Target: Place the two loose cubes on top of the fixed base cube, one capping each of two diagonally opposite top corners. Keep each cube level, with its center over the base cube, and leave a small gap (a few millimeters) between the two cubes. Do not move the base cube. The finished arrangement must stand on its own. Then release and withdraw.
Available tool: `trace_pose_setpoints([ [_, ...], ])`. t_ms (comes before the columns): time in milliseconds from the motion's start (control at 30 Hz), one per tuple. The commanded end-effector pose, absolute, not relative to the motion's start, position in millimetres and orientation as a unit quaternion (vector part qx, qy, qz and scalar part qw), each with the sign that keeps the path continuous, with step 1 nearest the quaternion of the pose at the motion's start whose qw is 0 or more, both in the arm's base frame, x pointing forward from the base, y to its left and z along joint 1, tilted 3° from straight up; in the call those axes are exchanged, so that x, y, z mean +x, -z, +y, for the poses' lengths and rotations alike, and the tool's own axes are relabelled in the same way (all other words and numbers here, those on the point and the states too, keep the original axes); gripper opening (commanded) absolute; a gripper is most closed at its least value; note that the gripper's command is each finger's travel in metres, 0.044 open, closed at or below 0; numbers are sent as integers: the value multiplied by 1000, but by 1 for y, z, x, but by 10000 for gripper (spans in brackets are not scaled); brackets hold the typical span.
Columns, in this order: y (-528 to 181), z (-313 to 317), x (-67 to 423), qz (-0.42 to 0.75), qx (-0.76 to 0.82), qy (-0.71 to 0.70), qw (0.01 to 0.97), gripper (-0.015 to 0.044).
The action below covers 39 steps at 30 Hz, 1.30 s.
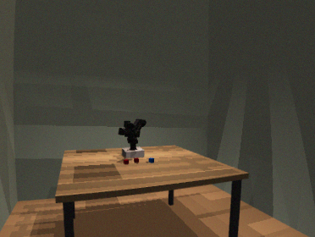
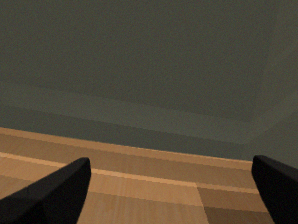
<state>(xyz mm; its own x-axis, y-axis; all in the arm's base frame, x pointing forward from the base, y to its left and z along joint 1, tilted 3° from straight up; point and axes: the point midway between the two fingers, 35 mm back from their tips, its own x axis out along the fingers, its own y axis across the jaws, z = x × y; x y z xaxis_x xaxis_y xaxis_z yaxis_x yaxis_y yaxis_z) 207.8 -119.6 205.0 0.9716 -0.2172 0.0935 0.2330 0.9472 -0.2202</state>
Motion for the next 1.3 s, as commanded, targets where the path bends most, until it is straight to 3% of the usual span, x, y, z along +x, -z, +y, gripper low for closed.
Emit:
trace_pose_setpoints([
  [0, -205, -120, 208, -32, -111, 115, 987, 374],
  [133, -203, -134, 217, 4, -27, 128, 991, 269],
  [167, -202, -138, 220, 16, -2, 133, 991, 265],
  [633, -172, -177, 250, 191, 299, 225, 908, 265],
  [1267, -125, -184, 252, 418, 489, 421, 639, 265],
])
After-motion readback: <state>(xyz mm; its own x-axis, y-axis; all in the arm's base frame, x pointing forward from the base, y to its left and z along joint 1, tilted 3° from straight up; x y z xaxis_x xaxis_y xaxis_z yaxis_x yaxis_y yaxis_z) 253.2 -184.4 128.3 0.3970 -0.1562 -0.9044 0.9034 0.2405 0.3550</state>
